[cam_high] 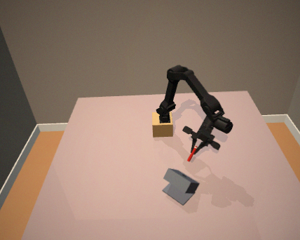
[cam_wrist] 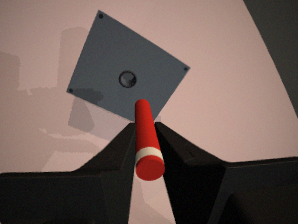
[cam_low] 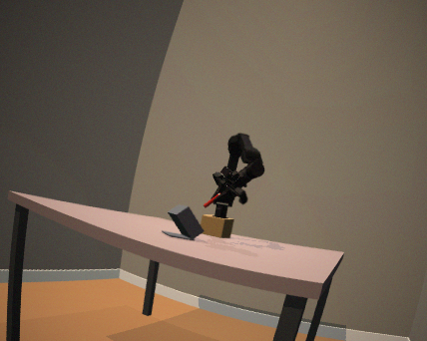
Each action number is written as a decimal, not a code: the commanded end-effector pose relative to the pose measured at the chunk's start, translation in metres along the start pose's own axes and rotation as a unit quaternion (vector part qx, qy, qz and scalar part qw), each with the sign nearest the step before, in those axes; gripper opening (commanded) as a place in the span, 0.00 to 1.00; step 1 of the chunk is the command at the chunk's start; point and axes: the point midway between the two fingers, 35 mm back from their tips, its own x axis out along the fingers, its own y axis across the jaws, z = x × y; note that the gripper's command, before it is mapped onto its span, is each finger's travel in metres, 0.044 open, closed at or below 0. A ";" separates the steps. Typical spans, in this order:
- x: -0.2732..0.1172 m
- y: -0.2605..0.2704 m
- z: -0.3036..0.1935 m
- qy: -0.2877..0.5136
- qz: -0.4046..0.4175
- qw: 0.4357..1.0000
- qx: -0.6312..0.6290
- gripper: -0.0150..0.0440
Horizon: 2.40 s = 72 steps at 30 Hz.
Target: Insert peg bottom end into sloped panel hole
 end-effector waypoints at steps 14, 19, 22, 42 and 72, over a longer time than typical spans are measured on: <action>0.011 0.009 0.001 -0.020 0.004 1.000 0.003 0.25; 0.019 0.011 0.002 -0.025 0.005 1.000 0.003 0.25; 0.024 0.011 0.002 -0.027 0.006 1.000 0.003 0.25; 0.043 0.014 0.003 -0.036 0.007 0.999 0.009 0.25; 0.059 0.013 0.006 -0.040 0.006 0.999 0.015 0.25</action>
